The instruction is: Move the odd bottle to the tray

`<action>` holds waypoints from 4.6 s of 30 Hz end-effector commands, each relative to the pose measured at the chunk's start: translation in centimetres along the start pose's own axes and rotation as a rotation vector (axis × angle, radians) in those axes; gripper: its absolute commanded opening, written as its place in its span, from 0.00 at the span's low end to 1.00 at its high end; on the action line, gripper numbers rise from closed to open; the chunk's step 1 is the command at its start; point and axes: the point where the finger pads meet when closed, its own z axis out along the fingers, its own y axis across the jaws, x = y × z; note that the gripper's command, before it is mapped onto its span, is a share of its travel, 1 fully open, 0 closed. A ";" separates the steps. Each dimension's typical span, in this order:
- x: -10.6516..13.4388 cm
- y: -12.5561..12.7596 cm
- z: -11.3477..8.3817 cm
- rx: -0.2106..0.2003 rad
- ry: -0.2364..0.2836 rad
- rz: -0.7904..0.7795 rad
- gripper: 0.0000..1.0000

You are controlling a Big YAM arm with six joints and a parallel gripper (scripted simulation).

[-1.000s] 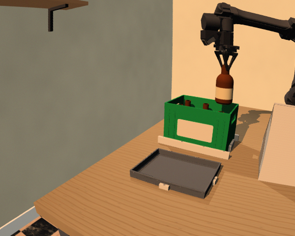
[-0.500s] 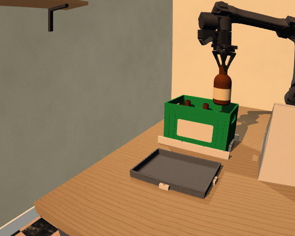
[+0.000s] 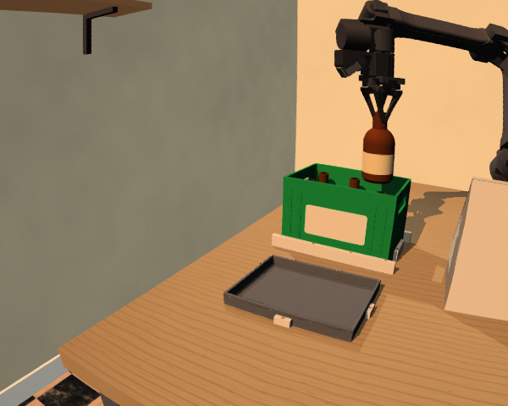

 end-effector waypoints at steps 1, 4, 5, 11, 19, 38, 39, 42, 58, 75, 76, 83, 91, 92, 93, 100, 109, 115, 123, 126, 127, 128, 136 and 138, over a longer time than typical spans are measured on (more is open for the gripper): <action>-2.4 0.0 -2.1 0.012 -0.057 0.028 0.00; -3.0 0.3 -2.1 0.012 -0.057 0.028 0.00; -3.1 0.5 -2.2 0.011 -0.057 0.028 0.00; -3.8 1.0 -2.2 0.012 -0.054 0.024 0.00; -5.5 2.1 -2.2 0.010 -0.058 0.027 0.00; -9.0 4.6 -2.2 0.009 -0.059 0.026 0.00; -9.1 4.7 -2.2 0.009 -0.058 0.025 0.00; -9.6 5.0 -2.2 0.008 -0.059 0.026 0.00; -12.6 7.2 -2.3 0.007 -0.059 0.024 0.00; -15.4 9.2 -2.3 0.007 -0.058 0.022 0.00; -15.4 9.2 -2.3 0.007 -0.058 0.022 0.00; -16.5 10.0 -2.3 0.006 -0.060 0.023 0.00; -17.7 10.9 -2.3 0.006 -0.057 0.021 0.00; -17.9 11.0 -2.3 0.006 -0.057 0.021 0.00; -17.9 11.0 -2.3 0.006 -0.057 0.021 0.00; -18.7 11.6 -2.3 0.006 -0.057 0.020 0.00; -19.9 12.5 -2.3 0.006 -0.057 0.020 0.00; -20.3 12.8 -2.3 0.006 -0.055 0.018 0.00; -21.1 13.4 -2.3 0.006 -0.056 0.019 0.00; -21.3 13.5 -2.3 0.006 -0.056 0.018 0.00; -21.3 13.5 -2.3 0.006 -0.056 0.018 0.00; -21.3 13.5 -2.3 0.006 -0.056 0.018 0.00; -21.9 13.9 -2.3 0.006 -0.055 0.017 0.00; -22.0 14.0 -2.3 0.006 -0.055 0.017 0.00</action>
